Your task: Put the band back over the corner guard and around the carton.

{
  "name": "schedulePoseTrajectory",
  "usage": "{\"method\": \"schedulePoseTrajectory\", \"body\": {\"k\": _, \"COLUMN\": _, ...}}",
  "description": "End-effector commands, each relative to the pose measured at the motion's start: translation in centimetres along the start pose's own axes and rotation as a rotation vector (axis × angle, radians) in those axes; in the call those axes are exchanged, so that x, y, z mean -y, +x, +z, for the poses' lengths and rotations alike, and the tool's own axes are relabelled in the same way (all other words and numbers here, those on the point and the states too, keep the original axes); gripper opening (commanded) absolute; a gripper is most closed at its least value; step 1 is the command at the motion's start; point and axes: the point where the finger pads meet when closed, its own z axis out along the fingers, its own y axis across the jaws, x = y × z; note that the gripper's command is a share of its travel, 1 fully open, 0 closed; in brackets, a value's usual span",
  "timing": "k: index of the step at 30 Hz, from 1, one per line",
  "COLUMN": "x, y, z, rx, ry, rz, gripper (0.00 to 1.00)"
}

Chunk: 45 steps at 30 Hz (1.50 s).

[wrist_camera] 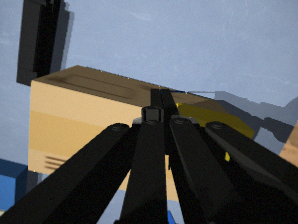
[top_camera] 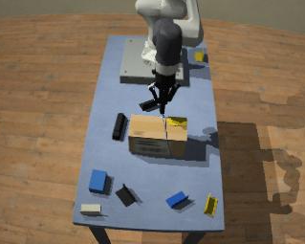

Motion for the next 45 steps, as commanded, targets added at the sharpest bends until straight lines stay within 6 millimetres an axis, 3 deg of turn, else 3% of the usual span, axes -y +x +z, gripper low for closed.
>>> {"method": "schedulePoseTrajectory", "body": {"k": 1, "x": -0.1, "y": 0.3, "z": 0.0, "rx": -0.005, "ry": -0.002, "rz": -0.005, "gripper": 0.1}}
{"method": "schedulePoseTrajectory", "body": {"k": 17, "x": -0.7, "y": 0.1, "z": 0.0, "rx": -0.005, "ry": -0.002, "rz": -0.005, "gripper": 0.1}}
{"method": "schedulePoseTrajectory", "body": {"k": 45, "x": -5.7, "y": -1.3, "z": 0.0, "rx": -0.005, "ry": -0.002, "rz": -0.005, "gripper": 0.1}}
